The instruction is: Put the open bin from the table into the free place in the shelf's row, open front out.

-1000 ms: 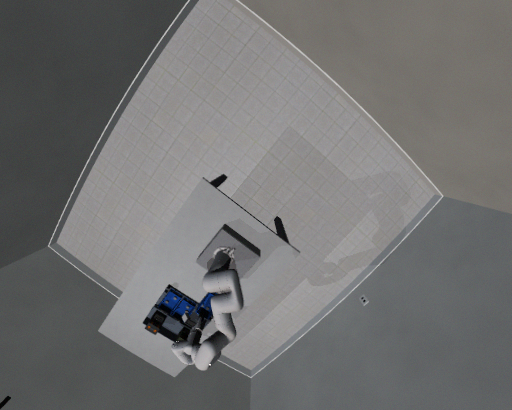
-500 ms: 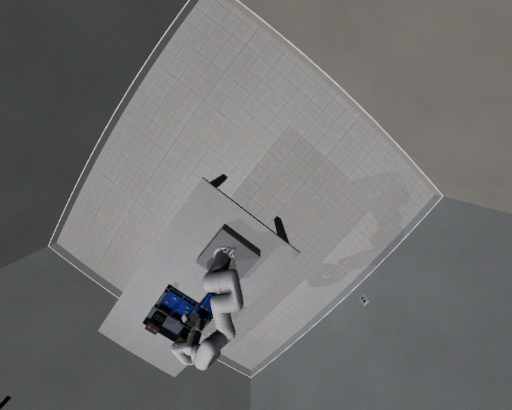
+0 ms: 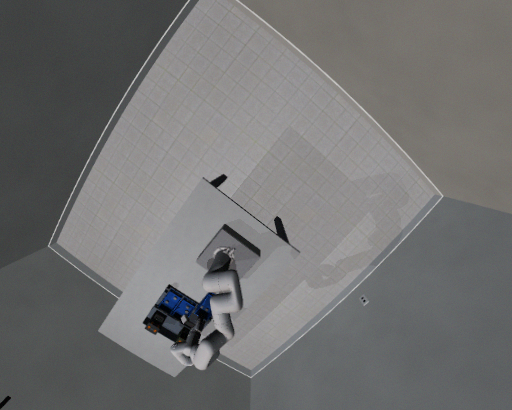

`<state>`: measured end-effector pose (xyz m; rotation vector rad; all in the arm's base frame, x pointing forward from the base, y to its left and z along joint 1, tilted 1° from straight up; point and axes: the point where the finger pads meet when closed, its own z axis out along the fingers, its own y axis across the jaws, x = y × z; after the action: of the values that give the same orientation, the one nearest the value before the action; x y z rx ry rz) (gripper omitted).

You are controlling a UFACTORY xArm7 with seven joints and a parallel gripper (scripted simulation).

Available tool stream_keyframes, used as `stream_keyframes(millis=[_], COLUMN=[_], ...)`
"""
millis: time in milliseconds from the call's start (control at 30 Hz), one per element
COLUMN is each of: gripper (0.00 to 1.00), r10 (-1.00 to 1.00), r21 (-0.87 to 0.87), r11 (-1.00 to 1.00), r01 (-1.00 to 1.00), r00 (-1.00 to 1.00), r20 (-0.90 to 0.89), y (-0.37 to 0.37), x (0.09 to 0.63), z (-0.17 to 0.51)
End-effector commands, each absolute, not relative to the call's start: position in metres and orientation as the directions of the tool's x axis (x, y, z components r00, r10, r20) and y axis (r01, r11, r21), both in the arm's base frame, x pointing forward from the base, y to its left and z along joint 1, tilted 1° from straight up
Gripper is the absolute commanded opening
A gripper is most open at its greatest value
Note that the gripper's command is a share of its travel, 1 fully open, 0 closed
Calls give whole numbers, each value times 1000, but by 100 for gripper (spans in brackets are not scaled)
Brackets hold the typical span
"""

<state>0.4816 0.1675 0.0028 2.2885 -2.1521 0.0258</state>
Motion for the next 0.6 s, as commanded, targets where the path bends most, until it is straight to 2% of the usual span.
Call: stream_keyframes(millis=[0, 567], gripper=[0, 0], r10=[-998, -998], r21=[-15, -15], r11=[-61, -61], r01=[-998, -998], r00=[61, 61], r20=[12, 12], y=[168, 168], x=[489, 499], z=[5, 5])
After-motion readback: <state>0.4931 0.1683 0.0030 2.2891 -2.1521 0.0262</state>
